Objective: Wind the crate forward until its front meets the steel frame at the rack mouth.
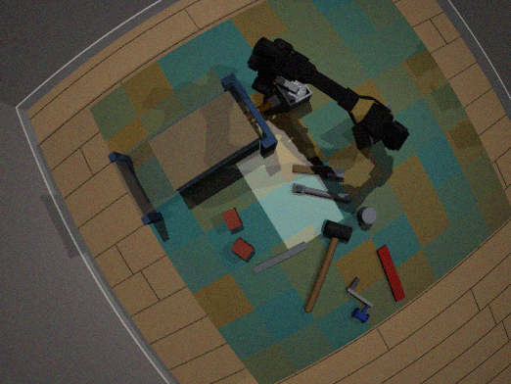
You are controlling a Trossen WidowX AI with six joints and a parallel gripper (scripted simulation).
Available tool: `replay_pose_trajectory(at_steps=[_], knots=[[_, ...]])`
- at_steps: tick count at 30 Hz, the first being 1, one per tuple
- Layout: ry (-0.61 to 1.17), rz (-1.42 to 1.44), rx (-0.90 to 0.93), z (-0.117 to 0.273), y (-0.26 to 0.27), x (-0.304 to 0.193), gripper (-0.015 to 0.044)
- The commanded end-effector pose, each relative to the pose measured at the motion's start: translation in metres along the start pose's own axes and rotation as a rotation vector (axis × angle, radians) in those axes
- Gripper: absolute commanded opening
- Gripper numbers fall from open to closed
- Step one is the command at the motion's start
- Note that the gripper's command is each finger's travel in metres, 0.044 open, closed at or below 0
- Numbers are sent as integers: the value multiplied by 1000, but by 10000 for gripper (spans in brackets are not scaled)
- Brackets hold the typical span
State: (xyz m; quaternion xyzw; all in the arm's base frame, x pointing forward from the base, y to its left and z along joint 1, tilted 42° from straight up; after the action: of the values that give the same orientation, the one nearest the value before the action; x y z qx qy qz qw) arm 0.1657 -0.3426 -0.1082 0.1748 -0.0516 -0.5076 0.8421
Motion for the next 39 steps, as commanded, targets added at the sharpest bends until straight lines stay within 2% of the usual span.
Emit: replay_pose_trajectory(at_steps=[1,39], knots=[[17,24,58,2,25,-1,0],[20,23,62,15,77,-20,0]])
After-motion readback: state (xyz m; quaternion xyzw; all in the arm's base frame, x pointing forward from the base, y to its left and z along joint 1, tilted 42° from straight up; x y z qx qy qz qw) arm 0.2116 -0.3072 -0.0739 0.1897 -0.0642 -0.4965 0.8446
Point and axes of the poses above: the point midway between the two fingers, 35 mm back from their tips, its own z axis back along the fingers, its own y axis across the jaws, x = y × z, the point moved 9 cm from there along z, back along the fingers, and after that the axes turned 6 degrees about z, right-handed, at the moved point
